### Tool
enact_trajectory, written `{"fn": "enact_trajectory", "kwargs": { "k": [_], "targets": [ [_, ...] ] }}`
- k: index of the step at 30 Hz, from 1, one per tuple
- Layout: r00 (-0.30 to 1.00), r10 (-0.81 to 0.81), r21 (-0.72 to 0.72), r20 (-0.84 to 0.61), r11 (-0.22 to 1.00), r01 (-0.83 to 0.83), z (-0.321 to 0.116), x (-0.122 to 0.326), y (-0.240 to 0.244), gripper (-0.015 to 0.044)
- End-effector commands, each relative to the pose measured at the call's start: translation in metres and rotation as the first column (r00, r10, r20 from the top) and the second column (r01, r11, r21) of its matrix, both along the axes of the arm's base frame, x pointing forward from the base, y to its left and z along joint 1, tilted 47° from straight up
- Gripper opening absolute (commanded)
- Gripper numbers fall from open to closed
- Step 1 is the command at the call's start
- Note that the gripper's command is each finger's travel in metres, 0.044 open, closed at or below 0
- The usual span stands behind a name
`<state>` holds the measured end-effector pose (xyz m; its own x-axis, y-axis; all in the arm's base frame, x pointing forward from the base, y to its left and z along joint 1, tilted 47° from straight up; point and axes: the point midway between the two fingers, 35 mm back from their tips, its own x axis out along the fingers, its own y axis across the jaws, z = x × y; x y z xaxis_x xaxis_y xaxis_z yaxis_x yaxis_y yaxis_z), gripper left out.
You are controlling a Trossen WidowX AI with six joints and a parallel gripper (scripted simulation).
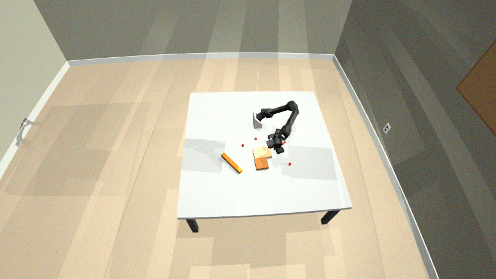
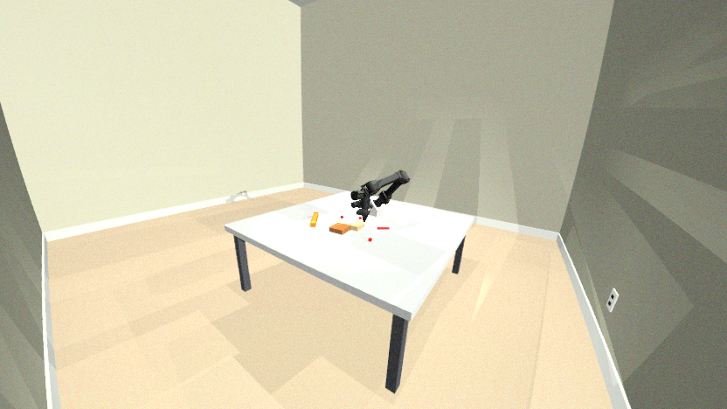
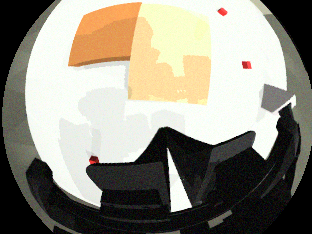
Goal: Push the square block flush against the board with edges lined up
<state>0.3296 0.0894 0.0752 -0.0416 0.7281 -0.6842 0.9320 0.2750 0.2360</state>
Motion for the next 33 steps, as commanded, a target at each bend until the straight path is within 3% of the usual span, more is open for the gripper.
{"fn": "enact_trajectory", "kwargs": {
  "k": [1, 33],
  "targets": [
    [1.000, 0.002, 0.007, -0.017, 1.000, -0.002, -0.023, -0.004, 0.030, 0.0000],
    [1.000, 0.002, 0.007, -0.017, 1.000, -0.002, -0.044, 0.002, 0.027, 0.0000]
  ]
}}
